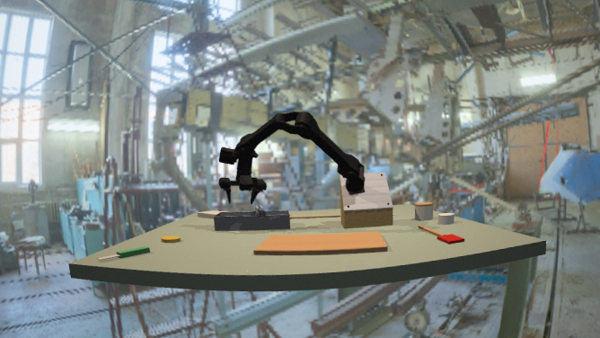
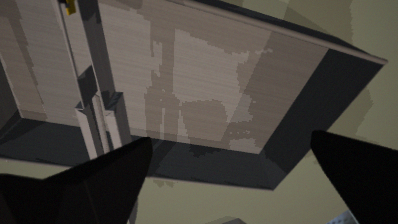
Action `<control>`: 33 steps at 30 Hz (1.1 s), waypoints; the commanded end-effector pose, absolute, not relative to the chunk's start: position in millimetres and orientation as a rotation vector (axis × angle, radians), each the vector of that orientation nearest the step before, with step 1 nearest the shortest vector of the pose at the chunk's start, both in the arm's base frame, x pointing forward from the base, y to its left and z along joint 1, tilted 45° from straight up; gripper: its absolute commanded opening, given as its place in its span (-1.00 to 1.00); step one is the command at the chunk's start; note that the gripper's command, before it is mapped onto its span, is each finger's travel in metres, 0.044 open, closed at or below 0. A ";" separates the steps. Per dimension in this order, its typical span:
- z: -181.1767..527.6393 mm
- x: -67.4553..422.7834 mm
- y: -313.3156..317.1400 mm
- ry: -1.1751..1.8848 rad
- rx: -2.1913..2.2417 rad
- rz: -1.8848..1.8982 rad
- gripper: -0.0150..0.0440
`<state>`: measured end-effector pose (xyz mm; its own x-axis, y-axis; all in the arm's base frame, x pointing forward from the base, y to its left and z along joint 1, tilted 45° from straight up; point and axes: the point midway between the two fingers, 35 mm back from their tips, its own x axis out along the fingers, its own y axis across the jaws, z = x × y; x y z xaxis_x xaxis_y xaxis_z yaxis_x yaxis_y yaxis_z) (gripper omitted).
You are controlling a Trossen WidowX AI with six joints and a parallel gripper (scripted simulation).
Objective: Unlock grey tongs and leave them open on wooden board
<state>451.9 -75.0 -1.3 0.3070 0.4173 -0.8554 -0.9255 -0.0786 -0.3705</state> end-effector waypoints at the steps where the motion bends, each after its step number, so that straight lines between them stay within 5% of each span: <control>1: -12.2 434.7 -85.1 0.590 -1.069 1.241 1.00; 14: -50.8 371.6 -103.5 0.522 -0.734 1.377 1.00; 33: -50.6 378.0 -91.4 0.522 -0.734 1.377 1.00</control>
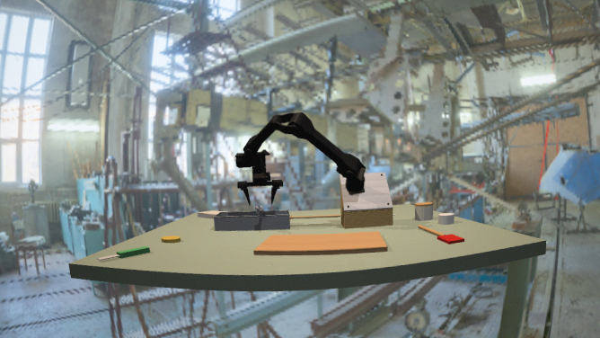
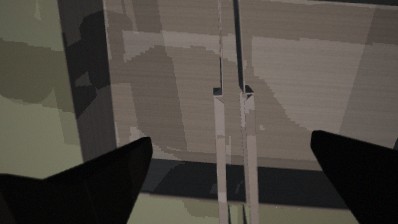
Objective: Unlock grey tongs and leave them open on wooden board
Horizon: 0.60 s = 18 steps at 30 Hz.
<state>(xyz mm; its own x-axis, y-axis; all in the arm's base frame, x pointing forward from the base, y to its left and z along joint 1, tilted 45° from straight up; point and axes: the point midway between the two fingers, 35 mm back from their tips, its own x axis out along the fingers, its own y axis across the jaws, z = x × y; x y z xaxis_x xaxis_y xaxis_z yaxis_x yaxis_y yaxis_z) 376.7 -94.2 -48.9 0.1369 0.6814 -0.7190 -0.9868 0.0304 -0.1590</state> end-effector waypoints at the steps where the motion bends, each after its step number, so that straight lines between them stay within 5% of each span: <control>1: -51.8 378.3 -90.3 0.522 -0.734 1.377 1.00; 18: -72.1 383.0 -71.3 0.521 -0.734 1.376 1.00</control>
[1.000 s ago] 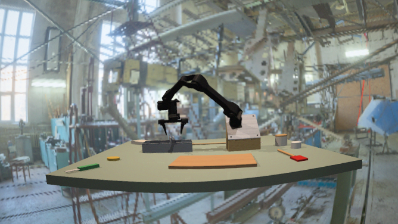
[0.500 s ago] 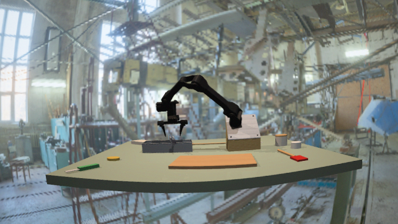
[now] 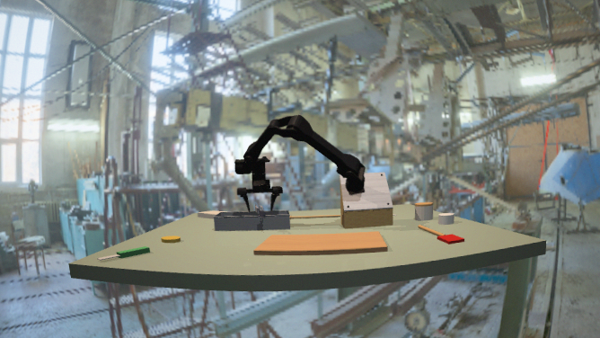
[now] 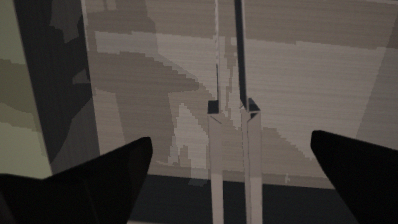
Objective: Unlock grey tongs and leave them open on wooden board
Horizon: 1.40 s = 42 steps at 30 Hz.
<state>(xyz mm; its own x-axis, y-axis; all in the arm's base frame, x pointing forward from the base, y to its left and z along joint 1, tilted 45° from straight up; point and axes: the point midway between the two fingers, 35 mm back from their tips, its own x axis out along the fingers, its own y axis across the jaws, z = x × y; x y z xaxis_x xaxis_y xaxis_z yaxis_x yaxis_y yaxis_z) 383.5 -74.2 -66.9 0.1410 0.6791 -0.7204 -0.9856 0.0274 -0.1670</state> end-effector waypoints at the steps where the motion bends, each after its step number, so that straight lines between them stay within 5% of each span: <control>1: -73.2 383.2 -70.2 0.521 -0.734 1.376 1.00; 21: -94.0 385.7 -48.7 0.519 -0.732 1.377 1.00; 33: -90.2 386.8 -50.0 0.516 -0.743 1.379 -0.07; 42: -90.2 386.8 -50.0 0.516 -0.743 1.379 -0.27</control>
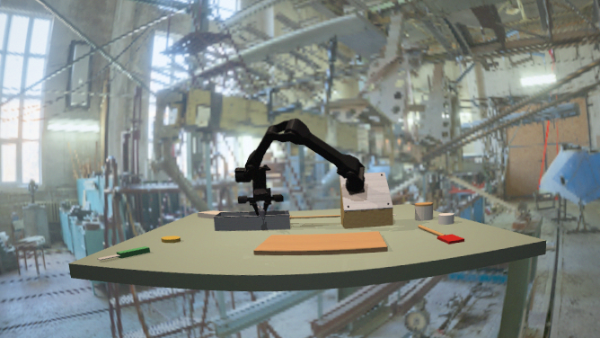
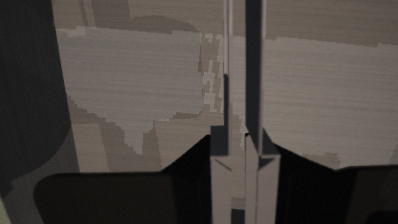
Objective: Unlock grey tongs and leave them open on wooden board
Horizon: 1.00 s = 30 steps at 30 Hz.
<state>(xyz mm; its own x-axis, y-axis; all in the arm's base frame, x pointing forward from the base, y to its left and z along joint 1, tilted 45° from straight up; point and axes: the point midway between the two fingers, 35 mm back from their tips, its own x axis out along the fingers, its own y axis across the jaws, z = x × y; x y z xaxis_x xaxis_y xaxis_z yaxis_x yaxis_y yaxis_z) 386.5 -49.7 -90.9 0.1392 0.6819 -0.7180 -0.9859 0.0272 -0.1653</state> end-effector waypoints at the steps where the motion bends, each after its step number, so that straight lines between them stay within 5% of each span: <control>1: -90.2 386.8 -50.0 0.516 -0.743 1.379 -0.29; 4: -90.2 386.8 -50.0 0.516 -0.743 1.379 -0.36; 11: -84.4 386.5 -56.6 0.517 -0.743 1.379 -0.98; 18: -23.9 373.6 -115.2 0.522 -0.735 1.377 -1.00; 30: -21.5 372.8 -117.2 0.522 -0.734 1.377 -1.00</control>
